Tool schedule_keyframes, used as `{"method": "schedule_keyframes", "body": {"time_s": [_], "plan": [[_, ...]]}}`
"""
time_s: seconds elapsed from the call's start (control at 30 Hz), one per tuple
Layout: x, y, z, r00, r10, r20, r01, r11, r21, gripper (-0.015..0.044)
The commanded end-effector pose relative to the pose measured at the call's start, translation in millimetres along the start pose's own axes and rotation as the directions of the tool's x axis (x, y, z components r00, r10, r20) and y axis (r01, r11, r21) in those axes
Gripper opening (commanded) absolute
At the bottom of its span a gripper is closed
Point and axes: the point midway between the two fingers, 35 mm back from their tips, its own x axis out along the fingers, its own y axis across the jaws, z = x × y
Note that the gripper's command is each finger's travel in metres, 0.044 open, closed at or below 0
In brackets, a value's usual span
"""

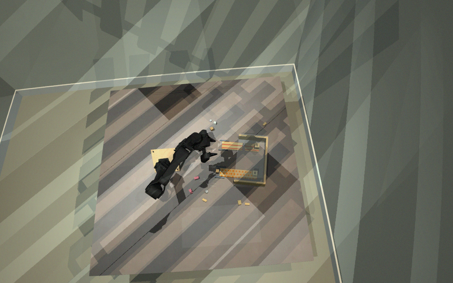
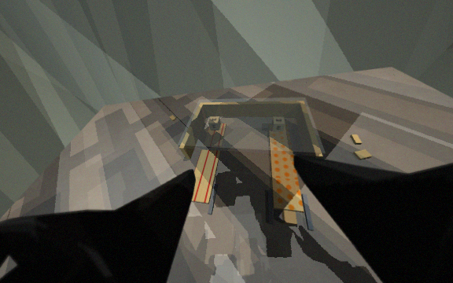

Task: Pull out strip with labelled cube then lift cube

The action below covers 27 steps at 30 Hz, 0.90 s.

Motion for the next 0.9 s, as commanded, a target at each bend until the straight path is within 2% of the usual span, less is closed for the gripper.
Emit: {"method": "schedule_keyframes", "body": {"time_s": [0.0,0.63,0.7,0.87], "plan": [[-0.2,-7.1,-3.7,0.999,-0.046,-0.001,0.046,0.998,0.034,0.0400],[-0.2,-7.1,-3.7,0.999,-0.046,-0.001,0.046,0.998,0.034,0.0400],[5.3,-8.7,-3.5,0.999,-0.045,-0.029,0.046,0.998,0.035,0.0348],[44.7,-24.6,-8.8,0.968,-0.034,-0.248,0.050,0.997,0.058,0.0216]]}}
